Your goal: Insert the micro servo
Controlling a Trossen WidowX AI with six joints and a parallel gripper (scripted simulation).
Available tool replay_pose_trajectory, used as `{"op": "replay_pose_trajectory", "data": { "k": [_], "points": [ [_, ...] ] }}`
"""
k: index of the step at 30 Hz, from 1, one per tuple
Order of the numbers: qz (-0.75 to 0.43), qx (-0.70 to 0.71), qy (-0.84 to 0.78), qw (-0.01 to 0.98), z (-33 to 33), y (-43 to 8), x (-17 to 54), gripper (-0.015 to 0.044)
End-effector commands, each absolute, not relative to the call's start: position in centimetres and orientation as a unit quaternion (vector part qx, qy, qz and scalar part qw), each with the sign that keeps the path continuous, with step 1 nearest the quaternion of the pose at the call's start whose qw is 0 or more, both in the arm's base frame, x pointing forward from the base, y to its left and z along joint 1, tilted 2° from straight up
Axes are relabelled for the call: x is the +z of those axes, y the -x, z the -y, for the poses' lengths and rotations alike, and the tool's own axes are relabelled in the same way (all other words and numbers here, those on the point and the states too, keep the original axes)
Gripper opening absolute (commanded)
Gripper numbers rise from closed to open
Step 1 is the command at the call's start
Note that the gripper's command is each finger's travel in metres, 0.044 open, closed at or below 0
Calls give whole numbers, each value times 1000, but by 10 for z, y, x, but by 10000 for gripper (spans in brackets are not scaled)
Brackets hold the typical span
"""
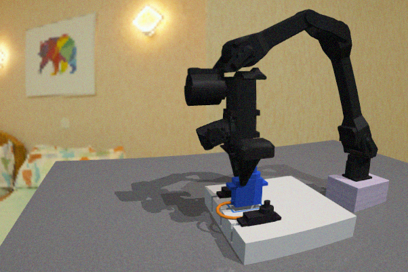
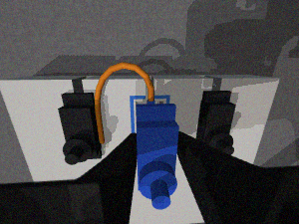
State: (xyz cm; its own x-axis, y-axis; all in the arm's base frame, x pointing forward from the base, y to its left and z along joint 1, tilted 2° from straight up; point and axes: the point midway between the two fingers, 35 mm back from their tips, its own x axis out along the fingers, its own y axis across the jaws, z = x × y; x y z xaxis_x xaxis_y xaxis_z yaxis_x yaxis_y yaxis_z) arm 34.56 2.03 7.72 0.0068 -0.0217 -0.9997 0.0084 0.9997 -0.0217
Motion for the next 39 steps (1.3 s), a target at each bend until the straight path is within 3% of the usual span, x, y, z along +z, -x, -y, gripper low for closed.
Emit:
{"op": "replay_pose_trajectory", "data": {
  "k": [1, 39],
  "points": [
    [-705, -9, 8, 709, -20, -346, 74, 0],
    [-705, -9, 8, 709, -19, -346, 43, 0]
  ]
}}
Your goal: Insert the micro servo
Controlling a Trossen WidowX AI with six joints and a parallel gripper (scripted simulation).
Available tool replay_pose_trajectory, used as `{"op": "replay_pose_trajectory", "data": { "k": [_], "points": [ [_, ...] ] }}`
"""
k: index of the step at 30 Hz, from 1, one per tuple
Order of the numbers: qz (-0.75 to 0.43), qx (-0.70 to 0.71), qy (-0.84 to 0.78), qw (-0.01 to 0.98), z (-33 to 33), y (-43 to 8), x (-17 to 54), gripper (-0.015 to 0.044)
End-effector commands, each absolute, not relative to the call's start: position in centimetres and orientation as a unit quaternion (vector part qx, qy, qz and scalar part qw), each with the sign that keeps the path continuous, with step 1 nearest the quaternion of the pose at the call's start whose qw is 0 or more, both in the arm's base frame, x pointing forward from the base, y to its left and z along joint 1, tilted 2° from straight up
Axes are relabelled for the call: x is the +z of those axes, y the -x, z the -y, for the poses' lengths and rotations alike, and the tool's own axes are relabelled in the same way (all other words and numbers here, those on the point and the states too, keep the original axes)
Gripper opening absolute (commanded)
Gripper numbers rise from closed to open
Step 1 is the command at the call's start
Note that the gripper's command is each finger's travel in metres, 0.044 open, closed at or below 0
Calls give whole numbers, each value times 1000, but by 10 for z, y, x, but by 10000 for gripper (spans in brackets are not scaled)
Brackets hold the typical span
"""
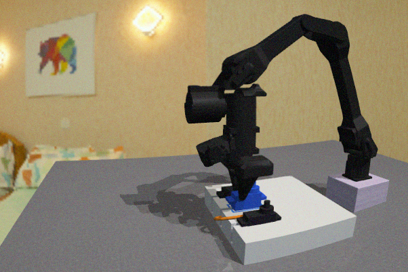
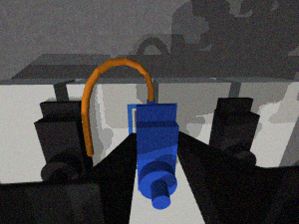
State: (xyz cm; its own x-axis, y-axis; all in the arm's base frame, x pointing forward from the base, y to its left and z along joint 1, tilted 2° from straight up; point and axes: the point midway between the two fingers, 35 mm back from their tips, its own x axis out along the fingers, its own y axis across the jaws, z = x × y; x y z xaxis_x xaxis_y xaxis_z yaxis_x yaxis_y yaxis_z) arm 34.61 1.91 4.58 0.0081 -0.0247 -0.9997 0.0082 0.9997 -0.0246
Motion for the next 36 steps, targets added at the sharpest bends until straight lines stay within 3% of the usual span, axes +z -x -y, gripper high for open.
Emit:
{"op": "replay_pose_trajectory", "data": {
  "k": [1, 19, 26, 36],
  "points": [
    [-705, -9, 8, 709, -19, -346, 42, 0],
    [-705, -9, 8, 709, -19, -346, 28, 0],
    [-705, -9, 8, 709, -19, -346, 30, 184],
    [-705, -9, 8, 709, -19, -341, 65, 187]
  ]
}}
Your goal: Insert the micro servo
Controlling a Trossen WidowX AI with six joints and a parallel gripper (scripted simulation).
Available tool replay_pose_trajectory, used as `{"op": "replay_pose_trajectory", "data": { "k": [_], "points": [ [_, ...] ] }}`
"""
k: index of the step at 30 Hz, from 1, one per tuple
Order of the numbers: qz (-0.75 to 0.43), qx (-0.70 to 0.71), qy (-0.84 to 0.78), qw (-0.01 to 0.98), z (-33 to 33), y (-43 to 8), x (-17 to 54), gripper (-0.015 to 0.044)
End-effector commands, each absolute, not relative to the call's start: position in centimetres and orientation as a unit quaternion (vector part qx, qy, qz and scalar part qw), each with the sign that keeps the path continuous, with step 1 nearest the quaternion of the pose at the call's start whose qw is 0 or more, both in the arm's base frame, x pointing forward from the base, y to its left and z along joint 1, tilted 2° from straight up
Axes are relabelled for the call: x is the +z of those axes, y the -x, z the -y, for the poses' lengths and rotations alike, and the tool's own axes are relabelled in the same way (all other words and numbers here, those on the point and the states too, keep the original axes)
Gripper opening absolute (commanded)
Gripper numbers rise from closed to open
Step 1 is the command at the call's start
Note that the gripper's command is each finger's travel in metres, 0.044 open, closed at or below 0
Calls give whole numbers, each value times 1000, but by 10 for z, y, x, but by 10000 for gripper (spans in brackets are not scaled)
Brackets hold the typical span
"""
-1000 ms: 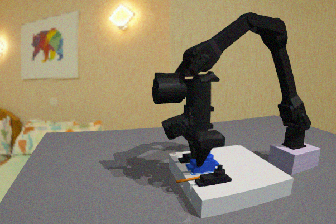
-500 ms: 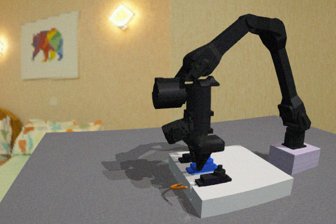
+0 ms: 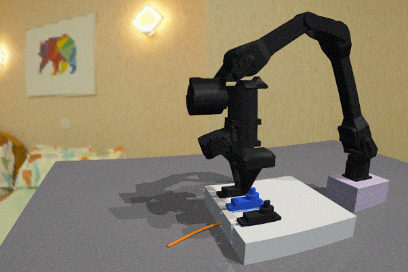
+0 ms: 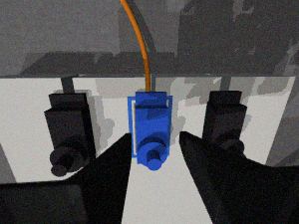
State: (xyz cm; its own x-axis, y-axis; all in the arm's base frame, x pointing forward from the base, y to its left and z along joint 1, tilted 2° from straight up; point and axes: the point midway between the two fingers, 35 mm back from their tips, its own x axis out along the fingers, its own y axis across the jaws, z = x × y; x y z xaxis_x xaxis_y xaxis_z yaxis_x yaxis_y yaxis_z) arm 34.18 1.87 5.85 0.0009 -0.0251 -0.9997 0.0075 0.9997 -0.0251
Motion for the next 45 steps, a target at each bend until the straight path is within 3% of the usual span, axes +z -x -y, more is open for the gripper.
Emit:
{"op": "replay_pose_trajectory", "data": {
  "k": [1, 11, 15, 27, 45],
  "points": [
    [-705, -9, 8, 709, -19, -342, 65, 187],
    [-707, -10, 7, 707, -22, -265, 115, 440],
    [-708, -9, 8, 706, -22, -236, 127, 440],
    [-703, -7, 10, 711, -22, -237, 178, 440],
    [-703, -7, 10, 711, -22, -237, 178, 440]
  ]
}}
